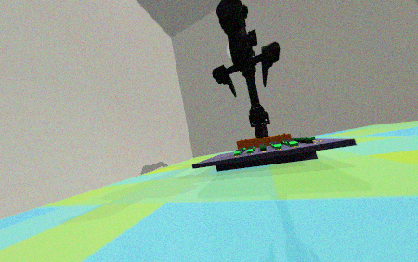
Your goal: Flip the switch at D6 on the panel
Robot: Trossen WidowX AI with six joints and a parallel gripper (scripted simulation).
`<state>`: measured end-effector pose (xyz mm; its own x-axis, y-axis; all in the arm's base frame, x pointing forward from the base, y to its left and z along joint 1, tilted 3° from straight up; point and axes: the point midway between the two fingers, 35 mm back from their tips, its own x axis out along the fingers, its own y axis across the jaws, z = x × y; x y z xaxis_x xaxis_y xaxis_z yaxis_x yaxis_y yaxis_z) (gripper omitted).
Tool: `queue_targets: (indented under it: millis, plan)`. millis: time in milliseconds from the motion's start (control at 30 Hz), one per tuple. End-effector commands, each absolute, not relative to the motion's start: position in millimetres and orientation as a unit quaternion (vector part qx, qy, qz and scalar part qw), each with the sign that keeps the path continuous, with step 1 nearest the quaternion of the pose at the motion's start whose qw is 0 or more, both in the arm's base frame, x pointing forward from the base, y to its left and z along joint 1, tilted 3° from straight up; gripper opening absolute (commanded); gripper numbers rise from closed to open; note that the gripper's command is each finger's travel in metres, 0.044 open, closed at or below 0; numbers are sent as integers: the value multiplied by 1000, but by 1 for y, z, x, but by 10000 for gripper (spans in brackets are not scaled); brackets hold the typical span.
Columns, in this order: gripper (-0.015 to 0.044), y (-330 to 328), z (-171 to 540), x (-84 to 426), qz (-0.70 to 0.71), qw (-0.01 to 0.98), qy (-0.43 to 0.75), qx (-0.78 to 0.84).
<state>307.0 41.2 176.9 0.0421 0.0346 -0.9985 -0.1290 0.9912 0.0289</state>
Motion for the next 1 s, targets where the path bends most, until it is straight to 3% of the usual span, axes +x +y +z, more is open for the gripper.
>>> queue_targets:
  millis: [0, 467, 967]
  plan:
    - [374, 40, 176, 307, 57, 721, 690, -34]
    - [6, -30, 76, 247, 82, 713, 695, -45]
    - [0, -27, 31, 247, 83, 722, 686, -44]
